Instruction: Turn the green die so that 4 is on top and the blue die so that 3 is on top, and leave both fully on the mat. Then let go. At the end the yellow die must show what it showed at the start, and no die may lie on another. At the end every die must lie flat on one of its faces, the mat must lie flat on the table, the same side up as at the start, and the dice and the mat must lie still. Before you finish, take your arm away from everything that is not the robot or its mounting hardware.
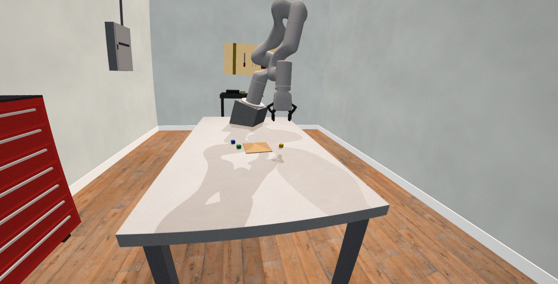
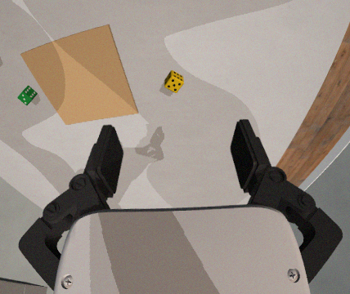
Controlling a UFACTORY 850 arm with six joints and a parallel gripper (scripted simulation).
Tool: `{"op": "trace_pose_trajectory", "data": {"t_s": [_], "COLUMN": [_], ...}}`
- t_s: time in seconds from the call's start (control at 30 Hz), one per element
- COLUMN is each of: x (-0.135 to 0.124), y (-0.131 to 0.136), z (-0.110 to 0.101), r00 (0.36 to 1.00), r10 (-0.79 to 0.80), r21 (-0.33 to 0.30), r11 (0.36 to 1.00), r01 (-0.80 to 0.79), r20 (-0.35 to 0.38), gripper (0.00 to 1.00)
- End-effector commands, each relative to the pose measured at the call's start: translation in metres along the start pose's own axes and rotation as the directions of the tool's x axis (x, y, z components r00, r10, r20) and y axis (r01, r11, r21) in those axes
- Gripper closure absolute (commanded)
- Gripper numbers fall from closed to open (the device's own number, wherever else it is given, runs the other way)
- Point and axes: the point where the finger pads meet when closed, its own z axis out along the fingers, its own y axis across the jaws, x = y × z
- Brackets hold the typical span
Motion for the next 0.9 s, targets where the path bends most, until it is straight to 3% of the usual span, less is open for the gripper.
{"op": "trace_pose_trajectory", "data": {"t_s": [0.0, 0.27, 0.37, 0.4, 0.43, 0.53, 0.57, 0.63, 0.67, 0.73, 0.77, 0.83, 0.87], "x": [-0.001, -0.004, -0.018, -0.018, -0.023, -0.023, -0.027, -0.027, -0.03, -0.03, -0.031, -0.031, -0.032], "y": [0.0, -0.009, -0.053, -0.053, -0.076, -0.076, -0.101, -0.101, -0.127, -0.127, -0.153, -0.153, -0.177], "z": [-0.002, -0.001, 0.001, 0.001, 0.002, 0.002, 0.003, 0.003, 0.003, 0.003, 0.004, 0.004, 0.004], "r00": [1.0, 1.0, 0.993, 0.993, 0.987, 0.987, 0.977, 0.977, 0.964, 0.964, 0.949, 0.949, 0.933], "r10": [0.002, -0.018, -0.115, -0.115, -0.162, -0.162, -0.213, -0.213, -0.264, -0.264, -0.314, -0.314, -0.358], "r21": [0.005, 0.006, 0.006, 0.006, 0.006, 0.006, 0.005, 0.005, 0.004, 0.004, 0.003, 0.003, 0.002], "r11": [1.0, 1.0, 0.993, 0.993, 0.987, 0.987, 0.977, 0.977, 0.964, 0.964, 0.95, 0.95, 0.934], "r01": [-0.002, 0.019, 0.115, 0.115, 0.162, 0.162, 0.213, 0.213, 0.264, 0.264, 0.314, 0.314, 0.358], "r20": [-0.016, -0.016, -0.018, -0.018, -0.018, -0.018, -0.019, -0.019, -0.019, -0.019, -0.02, -0.02, -0.02], "gripper": [0.0, 0.0, 0.0, 0.0, 0.0, 0.0, 0.0, 0.0, 0.0, 0.0, 0.0, 0.0, 0.0]}}
